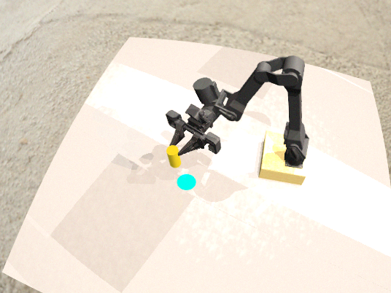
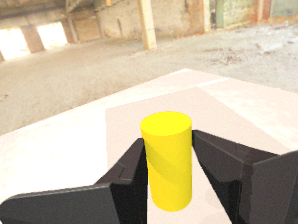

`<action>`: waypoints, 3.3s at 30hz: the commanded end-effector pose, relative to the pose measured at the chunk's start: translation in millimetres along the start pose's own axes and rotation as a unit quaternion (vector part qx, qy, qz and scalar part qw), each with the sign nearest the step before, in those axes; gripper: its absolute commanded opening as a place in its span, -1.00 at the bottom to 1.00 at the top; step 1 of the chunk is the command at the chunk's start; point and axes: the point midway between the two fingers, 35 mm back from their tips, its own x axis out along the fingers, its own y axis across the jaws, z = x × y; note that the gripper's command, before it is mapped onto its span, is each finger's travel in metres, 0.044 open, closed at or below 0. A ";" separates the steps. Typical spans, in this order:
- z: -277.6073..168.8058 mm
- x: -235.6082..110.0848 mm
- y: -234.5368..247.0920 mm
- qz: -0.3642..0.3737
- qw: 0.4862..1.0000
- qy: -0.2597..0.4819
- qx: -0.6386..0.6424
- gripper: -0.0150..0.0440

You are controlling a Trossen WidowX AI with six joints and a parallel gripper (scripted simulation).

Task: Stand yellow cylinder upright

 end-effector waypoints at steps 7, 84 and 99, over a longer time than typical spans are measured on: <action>0.6 -8.3 11.1 0.015 1.000 -0.016 -0.009 -0.14; -106.9 -5.0 22.0 0.032 0.997 -0.034 -0.053 -0.14; -106.9 -5.0 22.0 0.032 0.997 -0.034 -0.053 0.49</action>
